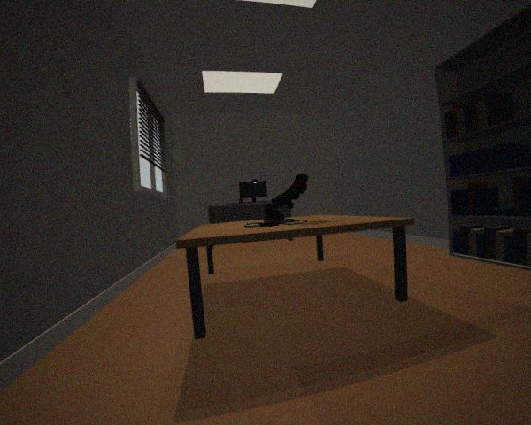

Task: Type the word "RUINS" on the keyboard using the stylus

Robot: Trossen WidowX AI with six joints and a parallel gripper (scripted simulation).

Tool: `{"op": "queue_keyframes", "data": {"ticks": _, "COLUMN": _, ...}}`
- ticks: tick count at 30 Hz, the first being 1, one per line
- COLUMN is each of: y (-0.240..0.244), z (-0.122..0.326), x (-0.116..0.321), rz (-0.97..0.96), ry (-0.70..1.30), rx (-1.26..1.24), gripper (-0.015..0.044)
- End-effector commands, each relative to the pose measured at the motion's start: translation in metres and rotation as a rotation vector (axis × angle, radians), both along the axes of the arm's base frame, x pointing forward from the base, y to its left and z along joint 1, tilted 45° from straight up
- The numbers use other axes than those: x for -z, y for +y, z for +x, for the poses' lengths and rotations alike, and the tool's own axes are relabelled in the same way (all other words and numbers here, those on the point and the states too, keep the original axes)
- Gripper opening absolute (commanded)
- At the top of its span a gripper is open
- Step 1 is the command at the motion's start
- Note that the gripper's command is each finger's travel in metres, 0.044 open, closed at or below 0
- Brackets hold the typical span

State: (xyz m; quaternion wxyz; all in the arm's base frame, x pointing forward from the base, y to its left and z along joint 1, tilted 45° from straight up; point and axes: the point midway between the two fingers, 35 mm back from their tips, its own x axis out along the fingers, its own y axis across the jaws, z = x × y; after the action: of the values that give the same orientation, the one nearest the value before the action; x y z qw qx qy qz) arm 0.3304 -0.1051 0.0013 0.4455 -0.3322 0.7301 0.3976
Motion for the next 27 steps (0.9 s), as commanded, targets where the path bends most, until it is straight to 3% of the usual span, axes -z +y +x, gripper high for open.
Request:
{"op": "queue_keyframes", "data": {"ticks": 1, "y": 0.014, "z": 0.002, "x": 0.012, "rz": -0.007, "ry": 0.003, "rx": -0.004, "gripper": 0.0}}
{"op": "queue_keyframes", "data": {"ticks": 13, "y": 0.022, "z": 0.003, "x": 0.02, "rz": -0.007, "ry": 0.003, "rx": -0.004, "gripper": 0.0}}
{"op": "queue_keyframes", "data": {"ticks": 16, "y": 0.023, "z": 0.005, "x": 0.021, "rz": -0.007, "ry": 0.002, "rx": -0.004, "gripper": 0.0079}}
{"op": "queue_keyframes", "data": {"ticks": 27, "y": 0.024, "z": 0.006, "x": 0.023, "rz": -0.006, "ry": 0.002, "rx": -0.004, "gripper": 0.0081}}
